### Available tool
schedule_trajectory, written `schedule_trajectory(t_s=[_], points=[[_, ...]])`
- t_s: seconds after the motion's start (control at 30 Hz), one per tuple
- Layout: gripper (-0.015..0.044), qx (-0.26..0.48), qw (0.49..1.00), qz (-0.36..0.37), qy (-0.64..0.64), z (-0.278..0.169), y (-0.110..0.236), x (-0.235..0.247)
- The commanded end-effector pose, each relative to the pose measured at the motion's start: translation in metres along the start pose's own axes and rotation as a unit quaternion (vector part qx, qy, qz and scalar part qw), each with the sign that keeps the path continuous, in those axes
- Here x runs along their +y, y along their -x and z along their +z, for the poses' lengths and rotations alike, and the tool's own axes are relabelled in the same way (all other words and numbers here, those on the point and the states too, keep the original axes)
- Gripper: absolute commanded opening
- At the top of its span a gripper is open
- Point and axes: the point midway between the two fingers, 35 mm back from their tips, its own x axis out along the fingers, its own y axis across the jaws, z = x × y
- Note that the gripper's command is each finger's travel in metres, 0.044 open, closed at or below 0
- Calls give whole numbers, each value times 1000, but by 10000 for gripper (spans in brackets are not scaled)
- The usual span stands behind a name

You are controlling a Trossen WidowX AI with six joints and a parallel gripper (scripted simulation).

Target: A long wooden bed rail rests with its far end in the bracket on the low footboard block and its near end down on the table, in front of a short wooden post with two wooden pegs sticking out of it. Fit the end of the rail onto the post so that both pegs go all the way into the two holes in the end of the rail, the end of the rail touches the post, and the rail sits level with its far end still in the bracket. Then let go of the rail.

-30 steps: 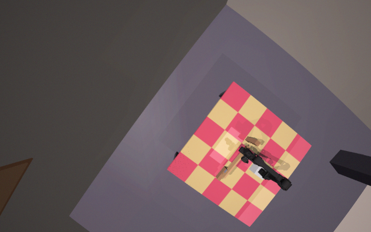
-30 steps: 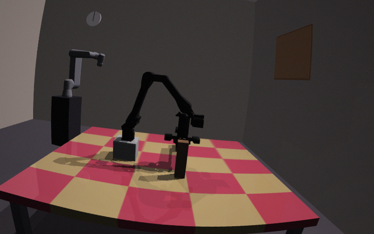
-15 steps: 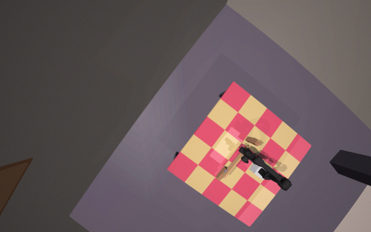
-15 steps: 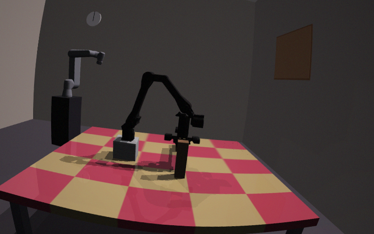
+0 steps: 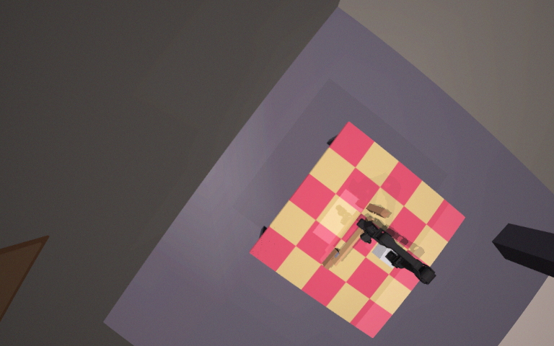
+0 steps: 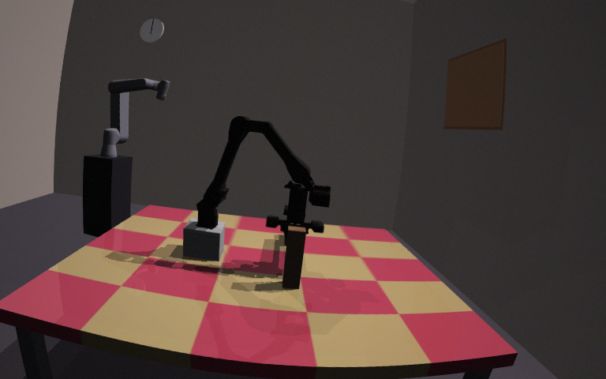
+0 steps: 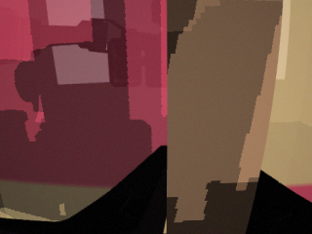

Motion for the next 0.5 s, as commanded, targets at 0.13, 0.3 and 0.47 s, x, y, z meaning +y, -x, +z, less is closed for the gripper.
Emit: schedule_trajectory(t_s=[0.13,0.3,0.47], points=[[0,0,1000,-2,1,-3,-1,-1],[0,0,1000,-2,1,-4,-2,-1],[0,0,1000,-2,1,-6,-2,-1]])
